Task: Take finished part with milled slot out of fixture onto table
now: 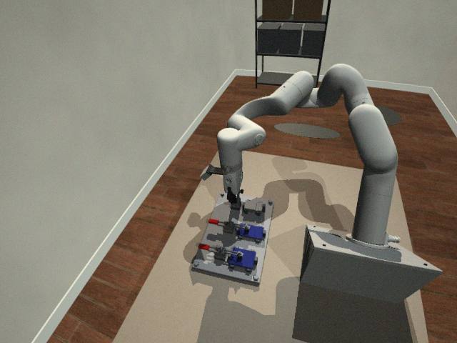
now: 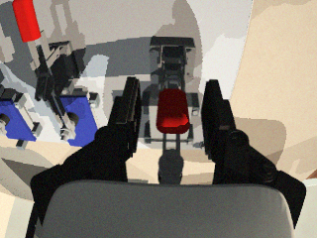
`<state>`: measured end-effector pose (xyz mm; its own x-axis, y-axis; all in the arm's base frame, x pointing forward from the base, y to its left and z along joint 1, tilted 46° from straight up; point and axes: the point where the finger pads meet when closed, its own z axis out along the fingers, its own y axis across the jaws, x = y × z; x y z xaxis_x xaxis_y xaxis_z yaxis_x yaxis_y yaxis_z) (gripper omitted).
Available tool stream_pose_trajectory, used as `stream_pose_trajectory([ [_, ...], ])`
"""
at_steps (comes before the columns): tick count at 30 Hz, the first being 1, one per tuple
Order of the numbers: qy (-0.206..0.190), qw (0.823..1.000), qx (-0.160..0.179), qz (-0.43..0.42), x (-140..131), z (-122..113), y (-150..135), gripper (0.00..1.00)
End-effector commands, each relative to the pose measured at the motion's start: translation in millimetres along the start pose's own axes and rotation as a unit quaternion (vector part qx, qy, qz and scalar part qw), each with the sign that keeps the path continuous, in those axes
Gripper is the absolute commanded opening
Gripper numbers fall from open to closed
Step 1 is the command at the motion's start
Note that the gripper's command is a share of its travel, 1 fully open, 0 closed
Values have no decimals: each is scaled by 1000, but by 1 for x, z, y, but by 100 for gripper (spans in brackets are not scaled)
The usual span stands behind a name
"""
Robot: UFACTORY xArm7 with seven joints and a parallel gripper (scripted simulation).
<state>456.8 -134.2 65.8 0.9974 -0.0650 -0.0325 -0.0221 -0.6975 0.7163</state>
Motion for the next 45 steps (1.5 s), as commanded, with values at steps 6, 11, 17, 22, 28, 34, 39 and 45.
stream_pose_trajectory([
  [6,3,1000,1,0,2,-3,0,47],
  [11,3,1000,1,0,2,-3,0,47],
  [17,3,1000,1,0,2,-3,0,47],
  [22,3,1000,1,0,2,-5,0,47],
  [28,3,1000,1,0,2,-18,0,47],
  [34,3,1000,1,0,2,-30,0,47],
  [39,3,1000,1,0,2,-44,0,47],
  [45,3,1000,1,0,1,-52,0,47],
])
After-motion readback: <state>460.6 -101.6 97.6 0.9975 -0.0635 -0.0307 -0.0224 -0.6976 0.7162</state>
